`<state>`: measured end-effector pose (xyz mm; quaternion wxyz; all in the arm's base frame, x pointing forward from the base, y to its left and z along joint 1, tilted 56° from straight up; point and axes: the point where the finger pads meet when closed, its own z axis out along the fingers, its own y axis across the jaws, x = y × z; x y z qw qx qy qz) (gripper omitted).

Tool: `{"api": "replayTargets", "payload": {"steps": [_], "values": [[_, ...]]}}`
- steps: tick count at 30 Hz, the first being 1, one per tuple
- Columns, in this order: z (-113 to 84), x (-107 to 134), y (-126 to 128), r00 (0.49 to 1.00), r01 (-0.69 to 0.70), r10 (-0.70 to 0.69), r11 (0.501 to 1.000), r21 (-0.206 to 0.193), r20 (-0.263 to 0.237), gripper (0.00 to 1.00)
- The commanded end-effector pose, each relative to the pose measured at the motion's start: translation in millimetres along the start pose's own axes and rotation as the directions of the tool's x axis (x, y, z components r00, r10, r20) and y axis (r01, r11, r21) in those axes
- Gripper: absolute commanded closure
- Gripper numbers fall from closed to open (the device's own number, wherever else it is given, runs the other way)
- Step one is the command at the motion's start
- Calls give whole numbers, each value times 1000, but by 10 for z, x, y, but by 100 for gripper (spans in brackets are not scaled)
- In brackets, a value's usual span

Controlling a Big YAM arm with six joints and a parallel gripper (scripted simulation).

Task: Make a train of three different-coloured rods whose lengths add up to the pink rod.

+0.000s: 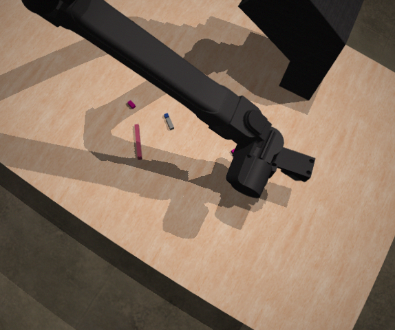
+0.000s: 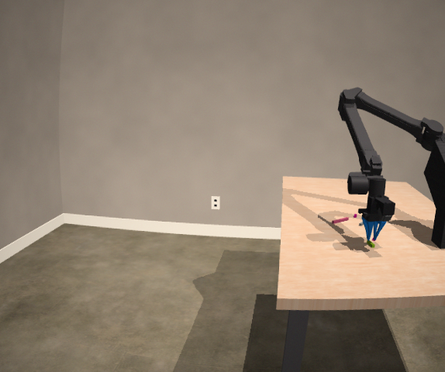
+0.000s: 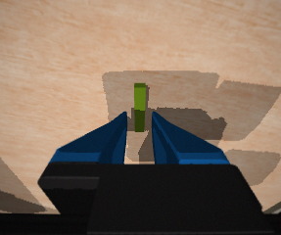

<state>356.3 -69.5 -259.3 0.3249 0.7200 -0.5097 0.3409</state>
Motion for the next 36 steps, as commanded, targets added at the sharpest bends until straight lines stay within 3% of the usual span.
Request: {"api": "replayTargets", "payload": {"steps": [1,22,36], "values": [[21,5,-10,1000,-6,6,1000,-2,1,77],[-1,111,-36,1000,-16,16,1000,3,0,77],[23,56,13,1000,-5,5,1000,-5,1,77]]}}
